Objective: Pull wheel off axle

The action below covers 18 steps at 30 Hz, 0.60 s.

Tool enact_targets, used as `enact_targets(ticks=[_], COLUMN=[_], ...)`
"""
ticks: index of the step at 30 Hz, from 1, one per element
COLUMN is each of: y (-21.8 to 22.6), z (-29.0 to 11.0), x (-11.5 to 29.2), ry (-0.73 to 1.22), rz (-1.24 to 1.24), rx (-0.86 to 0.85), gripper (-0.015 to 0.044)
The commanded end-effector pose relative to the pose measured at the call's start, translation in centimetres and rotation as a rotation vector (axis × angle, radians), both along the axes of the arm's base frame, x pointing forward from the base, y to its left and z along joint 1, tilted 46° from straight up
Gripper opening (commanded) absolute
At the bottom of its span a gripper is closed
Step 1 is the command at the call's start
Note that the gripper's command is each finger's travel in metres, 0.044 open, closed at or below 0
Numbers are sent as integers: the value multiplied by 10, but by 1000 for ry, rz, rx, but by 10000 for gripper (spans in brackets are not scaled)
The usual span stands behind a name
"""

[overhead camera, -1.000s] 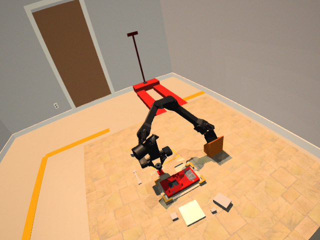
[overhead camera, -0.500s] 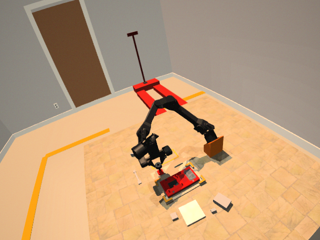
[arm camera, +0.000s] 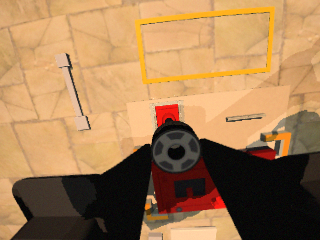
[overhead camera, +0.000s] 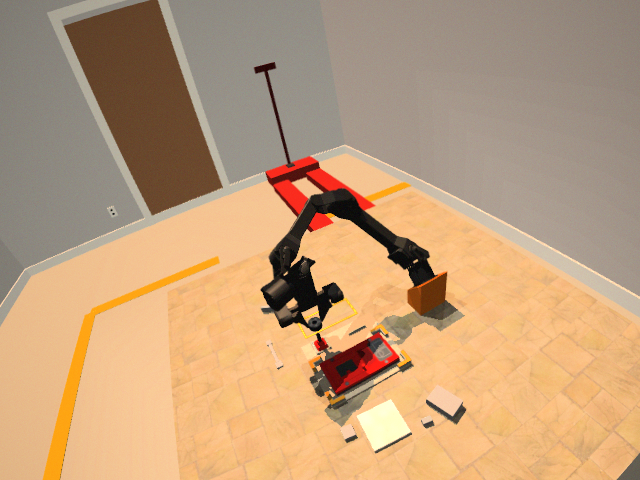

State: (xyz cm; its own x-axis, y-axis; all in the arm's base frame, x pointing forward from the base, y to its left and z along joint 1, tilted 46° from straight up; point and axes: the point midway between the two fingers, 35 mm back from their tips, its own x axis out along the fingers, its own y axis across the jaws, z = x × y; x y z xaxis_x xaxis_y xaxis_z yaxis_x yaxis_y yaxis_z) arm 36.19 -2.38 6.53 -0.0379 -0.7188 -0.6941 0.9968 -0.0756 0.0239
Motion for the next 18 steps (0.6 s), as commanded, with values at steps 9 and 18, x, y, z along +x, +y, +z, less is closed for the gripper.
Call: enact_targets(ticks=[9,18], y=[-16,-30], z=[20,38], x=[-14,-29], ry=[2,1], rz=[-2,-2], rx=[1,2], gripper=[0,0])
